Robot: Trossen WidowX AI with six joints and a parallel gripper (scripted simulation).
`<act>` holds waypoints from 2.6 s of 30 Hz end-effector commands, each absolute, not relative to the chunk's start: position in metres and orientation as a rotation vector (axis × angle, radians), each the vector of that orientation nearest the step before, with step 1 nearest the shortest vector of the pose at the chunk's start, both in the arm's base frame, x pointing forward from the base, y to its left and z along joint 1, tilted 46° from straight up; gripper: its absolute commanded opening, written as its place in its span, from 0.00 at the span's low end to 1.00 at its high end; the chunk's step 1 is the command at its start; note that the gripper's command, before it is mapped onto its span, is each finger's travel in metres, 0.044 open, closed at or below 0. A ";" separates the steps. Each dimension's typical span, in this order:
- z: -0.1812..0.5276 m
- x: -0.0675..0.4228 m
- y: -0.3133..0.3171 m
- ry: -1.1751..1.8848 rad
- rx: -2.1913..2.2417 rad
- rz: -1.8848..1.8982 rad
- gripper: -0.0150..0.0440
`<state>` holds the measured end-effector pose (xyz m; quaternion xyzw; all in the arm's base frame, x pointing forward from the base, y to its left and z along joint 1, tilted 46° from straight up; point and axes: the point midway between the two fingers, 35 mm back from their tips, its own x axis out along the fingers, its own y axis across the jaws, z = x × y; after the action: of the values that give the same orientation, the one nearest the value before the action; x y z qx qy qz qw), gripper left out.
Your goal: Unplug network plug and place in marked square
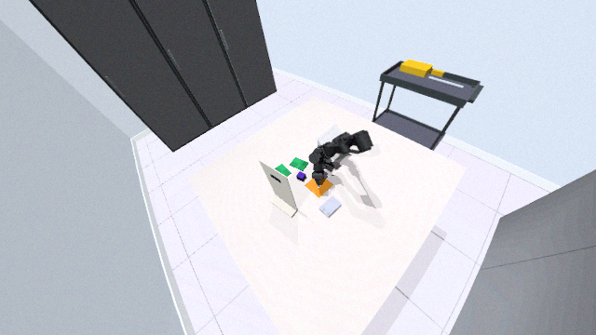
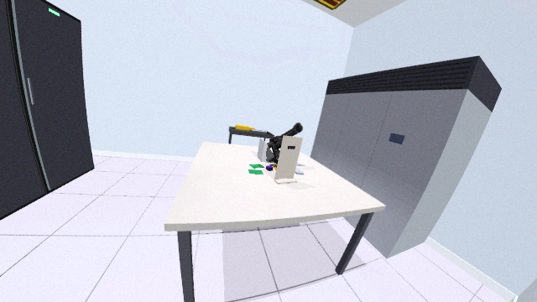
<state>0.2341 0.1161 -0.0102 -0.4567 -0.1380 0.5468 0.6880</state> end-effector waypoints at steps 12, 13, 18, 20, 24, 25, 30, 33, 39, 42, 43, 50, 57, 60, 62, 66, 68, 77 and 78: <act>-0.009 0.232 0.108 -0.313 -1.033 1.228 0.52; -0.009 0.232 0.108 -0.312 -1.033 1.228 0.52; -0.009 0.231 0.105 -0.311 -1.033 1.229 0.52; -0.009 0.231 0.104 -0.310 -1.033 1.230 0.52; -0.008 0.230 0.102 -0.309 -1.033 1.230 0.52; -0.008 0.230 0.101 -0.309 -1.033 1.230 0.52; -0.008 0.228 0.099 -0.309 -1.032 1.231 0.52; -0.007 0.228 0.098 -0.308 -1.032 1.231 0.52; -0.006 0.226 0.095 -0.308 -1.030 1.230 0.52; -0.005 0.225 0.093 -0.309 -1.029 1.229 0.52; -0.005 0.225 0.093 -0.309 -1.029 1.229 0.52; -0.004 0.224 0.090 -0.308 -1.028 1.228 0.52; -0.005 0.225 0.087 -0.303 -1.032 1.230 0.52; -0.005 0.226 0.085 -0.301 -1.034 1.231 0.52; -0.005 0.226 0.084 -0.299 -1.035 1.231 0.52; -0.004 0.227 0.082 -0.297 -1.037 1.232 0.52; -0.004 0.227 0.081 -0.295 -1.038 1.233 0.52; -0.003 0.228 0.077 -0.291 -1.041 1.235 0.52; -0.003 0.228 0.076 -0.290 -1.041 1.235 0.52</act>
<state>0.2255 0.0785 -0.0057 -0.4596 -0.1248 0.5526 0.6840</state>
